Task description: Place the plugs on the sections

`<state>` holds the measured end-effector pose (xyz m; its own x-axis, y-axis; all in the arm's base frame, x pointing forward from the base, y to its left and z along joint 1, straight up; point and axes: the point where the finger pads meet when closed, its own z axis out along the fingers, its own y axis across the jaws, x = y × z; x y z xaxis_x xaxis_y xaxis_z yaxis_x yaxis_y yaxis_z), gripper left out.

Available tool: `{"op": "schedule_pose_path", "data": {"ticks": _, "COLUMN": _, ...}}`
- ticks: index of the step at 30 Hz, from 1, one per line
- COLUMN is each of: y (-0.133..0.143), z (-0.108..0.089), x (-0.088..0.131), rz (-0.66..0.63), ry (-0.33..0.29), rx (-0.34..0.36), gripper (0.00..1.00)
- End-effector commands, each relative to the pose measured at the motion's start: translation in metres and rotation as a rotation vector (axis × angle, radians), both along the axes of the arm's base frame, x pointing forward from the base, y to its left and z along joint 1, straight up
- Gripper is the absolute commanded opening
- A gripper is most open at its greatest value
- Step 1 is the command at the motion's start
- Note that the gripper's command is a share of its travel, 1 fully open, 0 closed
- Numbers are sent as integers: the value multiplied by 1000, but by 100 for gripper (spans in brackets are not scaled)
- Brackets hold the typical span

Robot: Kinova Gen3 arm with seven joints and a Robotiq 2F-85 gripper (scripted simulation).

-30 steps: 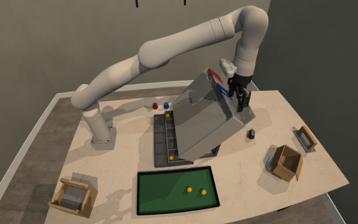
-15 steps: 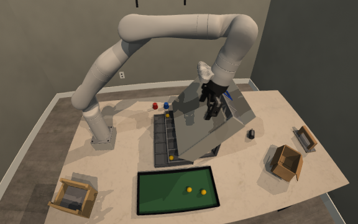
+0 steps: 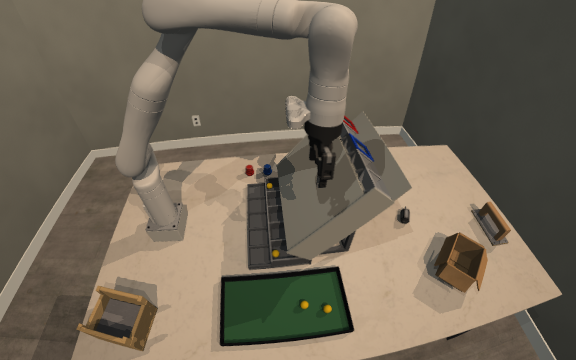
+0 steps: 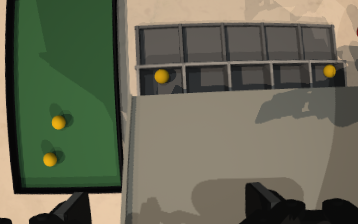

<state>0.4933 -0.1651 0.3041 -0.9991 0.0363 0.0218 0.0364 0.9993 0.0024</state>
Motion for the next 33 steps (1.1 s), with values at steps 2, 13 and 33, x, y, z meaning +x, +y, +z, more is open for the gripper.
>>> {"op": "schedule_pose_path", "data": {"ticks": 2, "y": 51, "z": -24, "x": -41, "rz": -2, "ry": 3, "rx": 0, "gripper": 100}}
{"op": "schedule_pose_path", "data": {"ticks": 13, "y": 107, "z": -55, "x": -88, "rz": -2, "ry": 3, "rx": 0, "gripper": 100}}
{"op": "schedule_pose_path", "data": {"ticks": 33, "y": 155, "z": -79, "x": -126, "rz": -20, "ry": 30, "rx": 10, "gripper": 100}}
